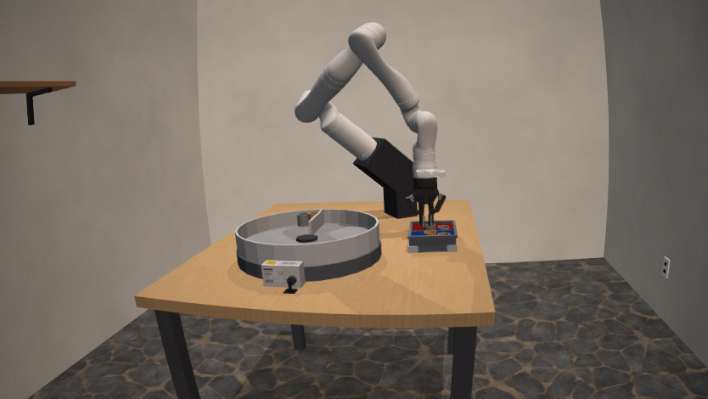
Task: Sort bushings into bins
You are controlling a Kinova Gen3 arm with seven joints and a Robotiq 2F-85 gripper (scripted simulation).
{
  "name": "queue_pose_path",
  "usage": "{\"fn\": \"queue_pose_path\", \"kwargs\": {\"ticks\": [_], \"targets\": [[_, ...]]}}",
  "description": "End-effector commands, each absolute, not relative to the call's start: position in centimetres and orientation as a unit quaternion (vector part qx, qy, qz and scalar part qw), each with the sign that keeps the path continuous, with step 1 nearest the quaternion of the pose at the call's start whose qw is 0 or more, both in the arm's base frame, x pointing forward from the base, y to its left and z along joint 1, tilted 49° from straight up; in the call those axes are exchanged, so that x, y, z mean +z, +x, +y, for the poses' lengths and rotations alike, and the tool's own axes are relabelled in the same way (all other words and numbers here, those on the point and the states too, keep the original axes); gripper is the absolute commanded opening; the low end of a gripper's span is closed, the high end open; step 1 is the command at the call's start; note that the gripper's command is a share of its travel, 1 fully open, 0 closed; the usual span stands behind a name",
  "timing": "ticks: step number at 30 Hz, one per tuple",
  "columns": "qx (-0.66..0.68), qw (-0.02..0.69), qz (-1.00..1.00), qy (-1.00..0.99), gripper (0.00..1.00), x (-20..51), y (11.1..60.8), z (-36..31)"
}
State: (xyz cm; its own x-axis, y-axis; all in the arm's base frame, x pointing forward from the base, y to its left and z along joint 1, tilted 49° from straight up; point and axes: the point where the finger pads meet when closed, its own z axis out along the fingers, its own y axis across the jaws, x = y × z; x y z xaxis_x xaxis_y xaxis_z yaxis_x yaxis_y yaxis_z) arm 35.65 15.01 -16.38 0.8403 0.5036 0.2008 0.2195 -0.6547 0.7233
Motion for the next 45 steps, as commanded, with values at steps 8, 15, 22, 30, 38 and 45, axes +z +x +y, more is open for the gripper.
{"fn": "queue_pose_path", "kwargs": {"ticks": [8, 15, 22, 30, 38, 45], "targets": [[0.194, 0.365, 0.204, 0.888, 0.19, -15.9, 35.2, 15.1], [0.196, 0.363, 0.205, 0.888, 0.19, -16.0, 35.3, 15.4], [0.195, 0.364, 0.204, 0.888, 0.19, -15.7, 35.1, 15.4], [0.194, 0.365, 0.204, 0.888, 0.19, -15.5, 34.9, 15.4], [0.196, 0.363, 0.205, 0.888, 0.19, -13.4, 33.4, 17.7], [0.195, 0.363, 0.205, 0.888, 0.19, -11.9, 32.2, 19.0]]}}
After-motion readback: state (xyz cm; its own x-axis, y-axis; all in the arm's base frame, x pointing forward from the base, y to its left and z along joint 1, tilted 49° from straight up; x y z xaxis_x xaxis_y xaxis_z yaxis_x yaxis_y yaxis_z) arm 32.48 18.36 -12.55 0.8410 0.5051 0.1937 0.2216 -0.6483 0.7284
